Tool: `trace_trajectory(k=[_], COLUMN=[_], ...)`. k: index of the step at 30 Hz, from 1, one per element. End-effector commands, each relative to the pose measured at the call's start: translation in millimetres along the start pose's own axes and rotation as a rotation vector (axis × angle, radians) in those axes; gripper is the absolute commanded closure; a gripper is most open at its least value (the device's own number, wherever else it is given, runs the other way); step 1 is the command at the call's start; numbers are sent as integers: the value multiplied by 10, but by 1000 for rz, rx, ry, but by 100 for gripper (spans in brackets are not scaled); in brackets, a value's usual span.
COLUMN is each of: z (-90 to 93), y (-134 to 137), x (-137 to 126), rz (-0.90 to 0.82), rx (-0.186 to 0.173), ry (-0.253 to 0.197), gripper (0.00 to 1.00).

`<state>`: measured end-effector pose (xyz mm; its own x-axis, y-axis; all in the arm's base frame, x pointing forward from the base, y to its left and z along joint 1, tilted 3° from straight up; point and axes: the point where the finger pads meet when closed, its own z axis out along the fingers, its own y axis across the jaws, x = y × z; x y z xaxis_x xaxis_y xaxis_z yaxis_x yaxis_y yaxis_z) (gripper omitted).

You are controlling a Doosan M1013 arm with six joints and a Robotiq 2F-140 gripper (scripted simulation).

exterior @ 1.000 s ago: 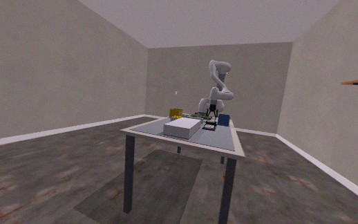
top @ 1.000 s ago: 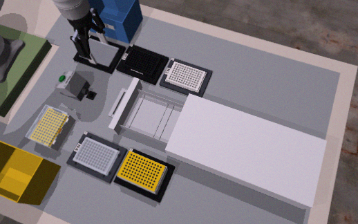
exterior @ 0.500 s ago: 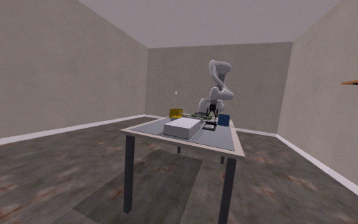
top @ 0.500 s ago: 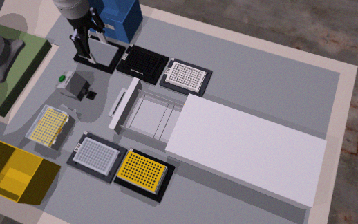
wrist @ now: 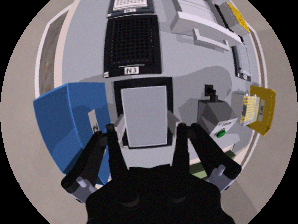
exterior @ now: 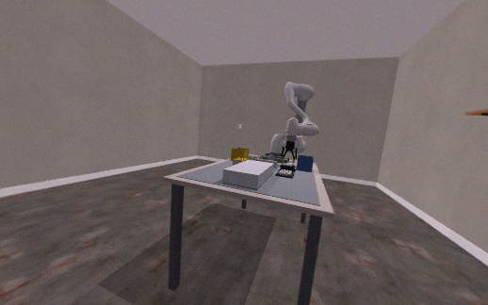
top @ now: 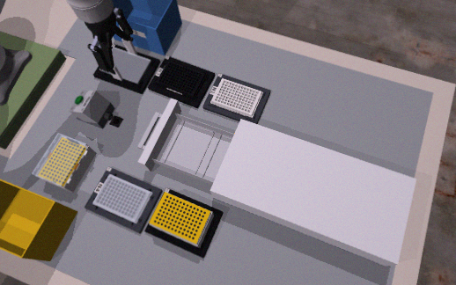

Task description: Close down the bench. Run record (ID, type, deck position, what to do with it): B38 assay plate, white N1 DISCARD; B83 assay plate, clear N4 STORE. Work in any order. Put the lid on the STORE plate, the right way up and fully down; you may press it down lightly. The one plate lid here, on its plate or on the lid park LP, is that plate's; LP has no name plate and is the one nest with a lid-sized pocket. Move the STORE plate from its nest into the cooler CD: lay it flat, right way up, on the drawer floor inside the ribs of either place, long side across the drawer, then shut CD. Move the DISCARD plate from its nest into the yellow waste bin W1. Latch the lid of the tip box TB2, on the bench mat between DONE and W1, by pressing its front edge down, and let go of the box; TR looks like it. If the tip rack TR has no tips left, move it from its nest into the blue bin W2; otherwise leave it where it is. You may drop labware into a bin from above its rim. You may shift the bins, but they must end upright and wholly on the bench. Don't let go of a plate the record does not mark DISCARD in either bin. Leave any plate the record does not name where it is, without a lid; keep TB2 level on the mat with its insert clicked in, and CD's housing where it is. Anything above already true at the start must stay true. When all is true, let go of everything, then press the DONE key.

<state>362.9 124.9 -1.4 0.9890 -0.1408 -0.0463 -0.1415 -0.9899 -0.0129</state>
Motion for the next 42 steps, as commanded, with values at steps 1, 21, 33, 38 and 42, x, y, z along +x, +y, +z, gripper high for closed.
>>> trace_trajectory(k=[1,21,33,38,42], z=[-6,-216,-376,-416,-469], y=[0,0,0,0,0], x=[0,0,0,0,0], rz=[0,0,0,0,0], rx=[0,0,0,0,0], ry=[0,0,0,0,0], gripper=[100,100,100,100,100])
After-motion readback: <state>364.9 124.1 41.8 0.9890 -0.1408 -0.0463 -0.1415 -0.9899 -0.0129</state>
